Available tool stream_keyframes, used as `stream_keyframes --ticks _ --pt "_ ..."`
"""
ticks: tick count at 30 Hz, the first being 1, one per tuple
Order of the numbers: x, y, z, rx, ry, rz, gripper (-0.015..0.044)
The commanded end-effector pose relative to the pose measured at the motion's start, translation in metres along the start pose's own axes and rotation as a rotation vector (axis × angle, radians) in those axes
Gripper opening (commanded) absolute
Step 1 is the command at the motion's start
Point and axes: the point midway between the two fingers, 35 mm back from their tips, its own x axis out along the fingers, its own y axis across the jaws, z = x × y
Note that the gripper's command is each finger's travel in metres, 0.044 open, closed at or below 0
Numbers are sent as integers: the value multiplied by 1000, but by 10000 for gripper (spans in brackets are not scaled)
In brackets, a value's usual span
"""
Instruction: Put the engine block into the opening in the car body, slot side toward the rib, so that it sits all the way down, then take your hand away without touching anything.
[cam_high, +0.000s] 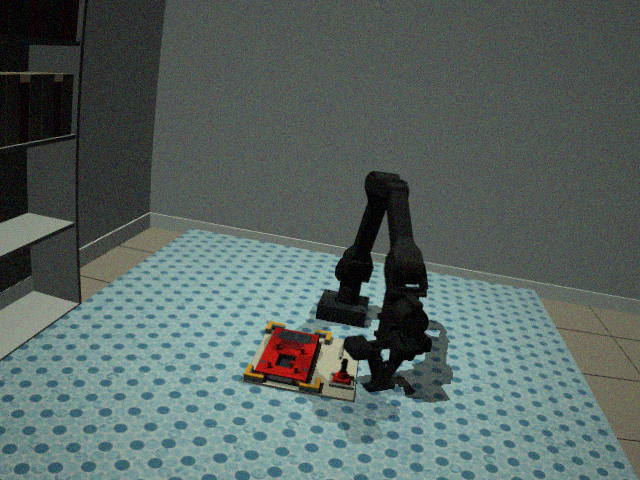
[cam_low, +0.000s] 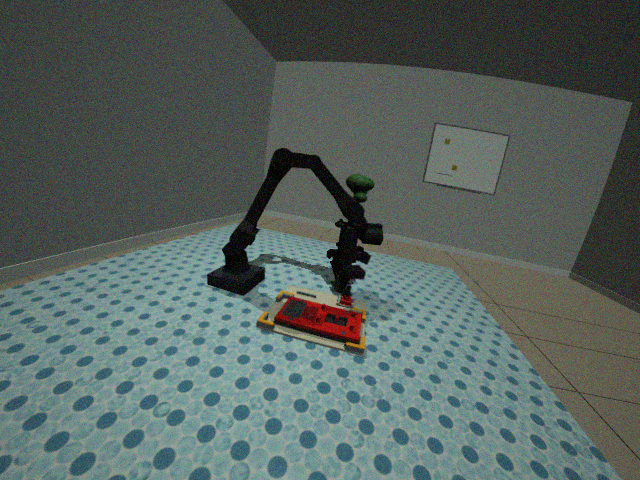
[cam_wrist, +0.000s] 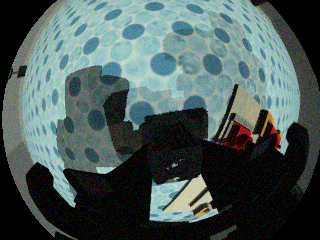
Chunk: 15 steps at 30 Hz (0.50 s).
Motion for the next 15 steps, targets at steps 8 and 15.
stream_keyframes --ticks 8,15 --pt "1 0 0 0 2 0 368" --pt "0 0 0 0 4 1 440"
